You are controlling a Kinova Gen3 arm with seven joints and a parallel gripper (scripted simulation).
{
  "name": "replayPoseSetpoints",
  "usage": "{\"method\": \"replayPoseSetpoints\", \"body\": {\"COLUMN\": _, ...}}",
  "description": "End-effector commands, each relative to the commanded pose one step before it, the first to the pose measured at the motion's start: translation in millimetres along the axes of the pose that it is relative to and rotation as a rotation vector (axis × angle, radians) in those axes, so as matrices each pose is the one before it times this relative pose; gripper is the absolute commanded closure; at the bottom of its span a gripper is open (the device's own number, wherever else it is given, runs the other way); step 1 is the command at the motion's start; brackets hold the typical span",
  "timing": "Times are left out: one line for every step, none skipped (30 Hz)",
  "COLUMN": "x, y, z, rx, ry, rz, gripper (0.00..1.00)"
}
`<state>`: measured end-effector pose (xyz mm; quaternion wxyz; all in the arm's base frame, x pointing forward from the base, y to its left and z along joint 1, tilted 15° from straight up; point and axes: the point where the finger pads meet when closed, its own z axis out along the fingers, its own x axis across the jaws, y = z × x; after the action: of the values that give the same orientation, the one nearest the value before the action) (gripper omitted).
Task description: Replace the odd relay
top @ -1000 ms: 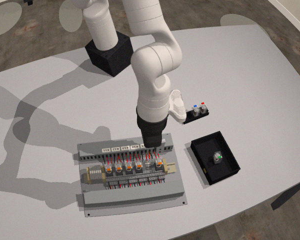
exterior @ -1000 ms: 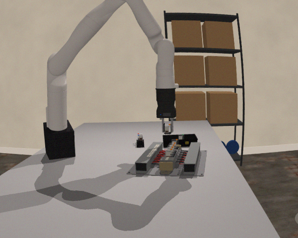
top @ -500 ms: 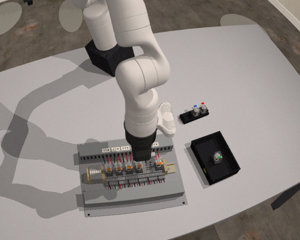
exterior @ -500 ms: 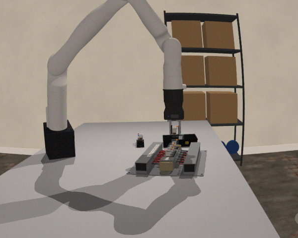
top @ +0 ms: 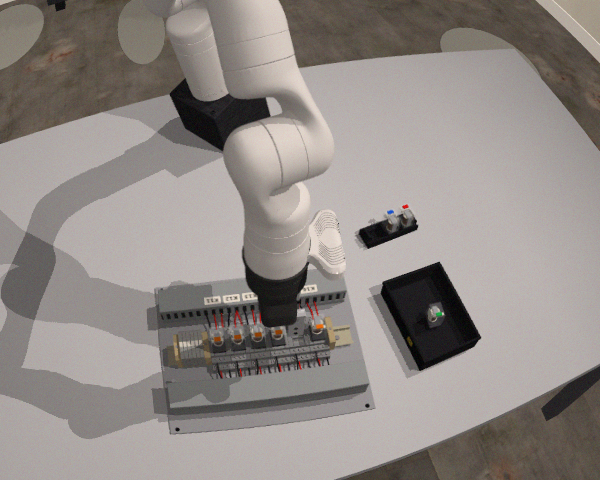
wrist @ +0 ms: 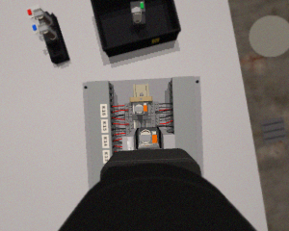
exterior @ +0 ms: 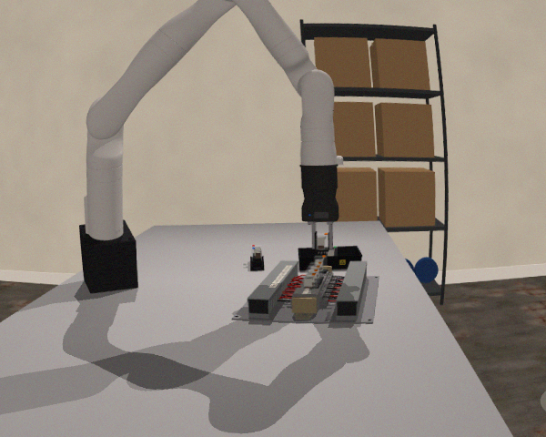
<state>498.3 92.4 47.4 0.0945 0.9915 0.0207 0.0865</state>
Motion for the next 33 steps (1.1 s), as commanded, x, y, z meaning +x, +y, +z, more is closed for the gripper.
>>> {"method": "replayPoseSetpoints", "body": {"x": 1.23, "y": 1.81, "z": -0.05, "rx": -0.00007, "ry": 0.00095, "rz": 0.00390, "gripper": 1.00}}
{"method": "replayPoseSetpoints", "body": {"x": -0.66, "y": -1.77, "z": -0.59, "rx": 0.00058, "ry": 0.00079, "rz": -0.00269, "gripper": 1.00}}
{"method": "replayPoseSetpoints", "body": {"x": -0.34, "y": -0.28, "z": 0.00, "rx": -0.00005, "ry": -0.00005, "rz": 0.00020, "gripper": 1.00}}
{"method": "replayPoseSetpoints", "body": {"x": -0.34, "y": -0.28, "z": 0.00, "rx": -0.00005, "ry": -0.00005, "rz": 0.00020, "gripper": 1.00}}
{"method": "replayPoseSetpoints", "body": {"x": -0.34, "y": -0.28, "z": 0.00, "rx": -0.00005, "ry": -0.00005, "rz": 0.00020, "gripper": 1.00}}
{"method": "replayPoseSetpoints", "body": {"x": -0.34, "y": -0.28, "z": 0.00, "rx": -0.00005, "ry": -0.00005, "rz": 0.00020, "gripper": 1.00}}
{"method": "replayPoseSetpoints", "body": {"x": -0.34, "y": -0.28, "z": 0.00, "rx": -0.00005, "ry": -0.00005, "rz": 0.00020, "gripper": 1.00}}
{"method": "replayPoseSetpoints", "body": {"x": -0.34, "y": -0.28, "z": 0.00, "rx": -0.00005, "ry": -0.00005, "rz": 0.00020, "gripper": 1.00}}
{"method": "replayPoseSetpoints", "body": {"x": -0.34, "y": -0.28, "z": 0.00, "rx": -0.00005, "ry": -0.00005, "rz": 0.00020, "gripper": 1.00}}
{"method": "replayPoseSetpoints", "body": {"x": -0.34, "y": -0.28, "z": 0.00, "rx": -0.00005, "ry": -0.00005, "rz": 0.00020, "gripper": 1.00}}
{"method": "replayPoseSetpoints", "body": {"x": -0.34, "y": -0.28, "z": 0.00, "rx": -0.00005, "ry": -0.00005, "rz": 0.00020, "gripper": 1.00}}
{"method": "replayPoseSetpoints", "body": {"x": -0.34, "y": -0.28, "z": 0.00, "rx": -0.00005, "ry": -0.00005, "rz": 0.00020, "gripper": 1.00}}
{"method": "replayPoseSetpoints", "body": {"x": -0.34, "y": -0.28, "z": 0.00, "rx": -0.00005, "ry": -0.00005, "rz": 0.00020, "gripper": 1.00}}
{"method": "replayPoseSetpoints", "body": {"x": -0.34, "y": -0.28, "z": 0.00, "rx": -0.00005, "ry": -0.00005, "rz": 0.00020, "gripper": 1.00}}
{"method": "replayPoseSetpoints", "body": {"x": -0.34, "y": -0.28, "z": 0.00, "rx": -0.00005, "ry": -0.00005, "rz": 0.00020, "gripper": 1.00}}
{"method": "replayPoseSetpoints", "body": {"x": -0.34, "y": -0.28, "z": 0.00, "rx": -0.00005, "ry": -0.00005, "rz": 0.00020, "gripper": 1.00}}
{"method": "replayPoseSetpoints", "body": {"x": 0.00, "y": 0.00, "z": 0.00, "rx": 0.00000, "ry": 0.00000, "rz": 0.00000, "gripper": 1.00}}
{"method": "replayPoseSetpoints", "body": {"x": 0.00, "y": 0.00, "z": 0.00, "rx": 0.00000, "ry": 0.00000, "rz": 0.00000, "gripper": 1.00}}
{"method": "replayPoseSetpoints", "body": {"x": 0.13, "y": 0.44, "z": 0.14, "rx": -0.00019, "ry": -0.00012, "rz": 0.00145, "gripper": 1.00}}
{"method": "replayPoseSetpoints", "body": {"x": -0.23, "y": -0.32, "z": -0.06, "rx": 0.00001, "ry": 0.00001, "rz": -0.00010, "gripper": 1.00}}
{"method": "replayPoseSetpoints", "body": {"x": -0.23, "y": -0.32, "z": -0.06, "rx": 0.00001, "ry": 0.00001, "rz": -0.00010, "gripper": 1.00}}
{"method": "replayPoseSetpoints", "body": {"x": -0.23, "y": -0.32, "z": -0.06, "rx": 0.00001, "ry": 0.00001, "rz": -0.00010, "gripper": 1.00}}
{"method": "replayPoseSetpoints", "body": {"x": -0.23, "y": -0.32, "z": -0.06, "rx": 0.00001, "ry": 0.00001, "rz": -0.00010, "gripper": 1.00}}
{"method": "replayPoseSetpoints", "body": {"x": -0.23, "y": -0.32, "z": -0.06, "rx": 0.00001, "ry": 0.00001, "rz": -0.00010, "gripper": 1.00}}
{"method": "replayPoseSetpoints", "body": {"x": -0.23, "y": -0.32, "z": -0.06, "rx": 0.00001, "ry": 0.00001, "rz": -0.00010, "gripper": 1.00}}
{"method": "replayPoseSetpoints", "body": {"x": -0.23, "y": -0.32, "z": -0.06, "rx": 0.00001, "ry": 0.00001, "rz": -0.00010, "gripper": 1.00}}
{"method": "replayPoseSetpoints", "body": {"x": -0.23, "y": -0.32, "z": -0.06, "rx": 0.00001, "ry": 0.00001, "rz": -0.00010, "gripper": 1.00}}
{"method": "replayPoseSetpoints", "body": {"x": -0.23, "y": -0.32, "z": -0.06, "rx": 0.00001, "ry": 0.00001, "rz": -0.00010, "gripper": 1.00}}
{"method": "replayPoseSetpoints", "body": {"x": -0.23, "y": -0.32, "z": -0.06, "rx": 0.00001, "ry": 0.00001, "rz": -0.00010, "gripper": 1.00}}
{"method": "replayPoseSetpoints", "body": {"x": -0.23, "y": -0.32, "z": -0.06, "rx": 0.00001, "ry": 0.00001, "rz": -0.00010, "gripper": 1.00}}
{"method": "replayPoseSetpoints", "body": {"x": -0.23, "y": -0.32, "z": -0.06, "rx": 0.00001, "ry": 0.00001, "rz": -0.00010, "gripper": 1.00}}
{"method": "replayPoseSetpoints", "body": {"x": -0.23, "y": -0.32, "z": -0.06, "rx": 0.00001, "ry": 0.00001, "rz": -0.00010, "gripper": 1.00}}
{"method": "replayPoseSetpoints", "body": {"x": -0.23, "y": -0.32, "z": -0.06, "rx": 0.00001, "ry": 0.00001, "rz": -0.00010, "gripper": 1.00}}
